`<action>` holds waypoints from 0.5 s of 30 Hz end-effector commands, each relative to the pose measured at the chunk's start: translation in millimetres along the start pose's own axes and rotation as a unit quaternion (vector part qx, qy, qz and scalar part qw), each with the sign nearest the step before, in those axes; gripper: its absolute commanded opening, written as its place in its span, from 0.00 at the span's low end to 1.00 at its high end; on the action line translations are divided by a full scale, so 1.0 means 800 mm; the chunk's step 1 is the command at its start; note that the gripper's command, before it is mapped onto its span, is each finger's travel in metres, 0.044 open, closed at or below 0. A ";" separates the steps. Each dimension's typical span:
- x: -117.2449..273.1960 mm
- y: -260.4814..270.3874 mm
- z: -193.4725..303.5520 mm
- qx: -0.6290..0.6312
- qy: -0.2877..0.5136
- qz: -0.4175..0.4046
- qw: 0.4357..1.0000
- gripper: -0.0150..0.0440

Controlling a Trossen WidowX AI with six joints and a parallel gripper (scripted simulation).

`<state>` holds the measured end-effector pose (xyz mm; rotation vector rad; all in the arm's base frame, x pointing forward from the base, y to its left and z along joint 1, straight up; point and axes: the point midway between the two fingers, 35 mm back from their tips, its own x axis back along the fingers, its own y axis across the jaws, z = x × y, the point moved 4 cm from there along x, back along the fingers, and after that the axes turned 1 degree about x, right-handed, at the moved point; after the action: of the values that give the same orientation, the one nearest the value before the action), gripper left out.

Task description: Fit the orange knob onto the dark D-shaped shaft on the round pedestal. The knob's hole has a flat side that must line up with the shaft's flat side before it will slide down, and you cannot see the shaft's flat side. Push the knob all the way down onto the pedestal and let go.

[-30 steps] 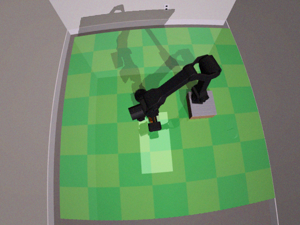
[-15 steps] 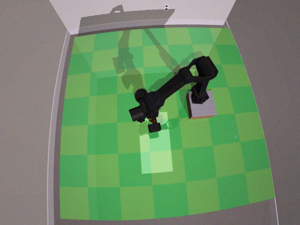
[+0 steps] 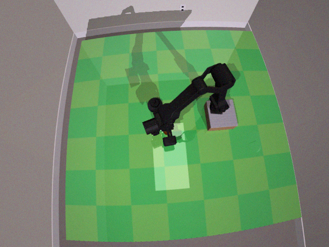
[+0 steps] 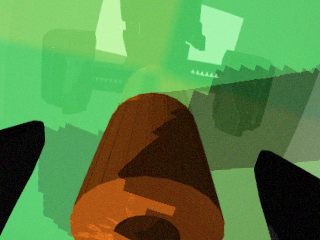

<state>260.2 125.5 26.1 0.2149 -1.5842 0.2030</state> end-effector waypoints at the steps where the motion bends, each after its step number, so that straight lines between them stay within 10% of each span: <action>1: -0.008 0.000 0.003 0.002 0.002 -0.001 1.000 1.00; 15: -0.009 0.000 0.003 0.002 0.002 -0.001 1.000 0.53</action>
<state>258.2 124.5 18.9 0.2137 -1.5793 0.2042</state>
